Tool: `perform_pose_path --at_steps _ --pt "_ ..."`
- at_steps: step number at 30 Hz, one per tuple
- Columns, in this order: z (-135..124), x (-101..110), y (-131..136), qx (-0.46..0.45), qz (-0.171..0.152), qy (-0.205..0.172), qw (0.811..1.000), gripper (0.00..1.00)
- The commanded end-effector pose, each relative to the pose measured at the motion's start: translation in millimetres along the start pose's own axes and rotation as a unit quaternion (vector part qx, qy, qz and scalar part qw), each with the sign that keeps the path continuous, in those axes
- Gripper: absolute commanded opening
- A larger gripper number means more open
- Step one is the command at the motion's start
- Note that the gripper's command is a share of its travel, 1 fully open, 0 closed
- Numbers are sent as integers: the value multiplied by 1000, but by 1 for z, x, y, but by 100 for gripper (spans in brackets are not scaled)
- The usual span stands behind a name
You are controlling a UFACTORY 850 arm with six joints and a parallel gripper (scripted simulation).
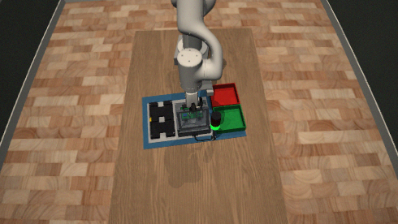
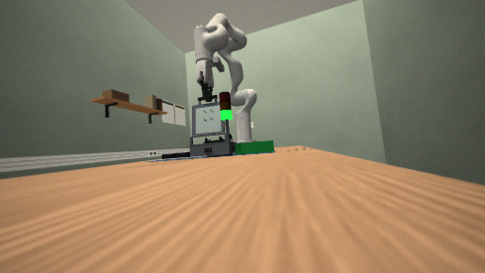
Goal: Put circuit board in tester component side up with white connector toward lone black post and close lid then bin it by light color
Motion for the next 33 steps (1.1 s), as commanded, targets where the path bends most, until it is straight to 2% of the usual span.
perform_pose_path --at_steps 1,11,12,33 --pt "0 1 1 0 -1 0 1000 28" --pt "0 0 1 0 -1 0 1000 28" --pt "0 0 1 0 -1 0 1000 0" --pt "0 0 1 0 -1 0 1000 0"
Point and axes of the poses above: the point where the finger pads meet when closed, its own x axis back along the fingers, its own y axis across the jaws, z = x × y, the point moved 2 cm from there along x, back along the fingers, and after that the axes turned 4 degrees about x, right-handed, at the moved point
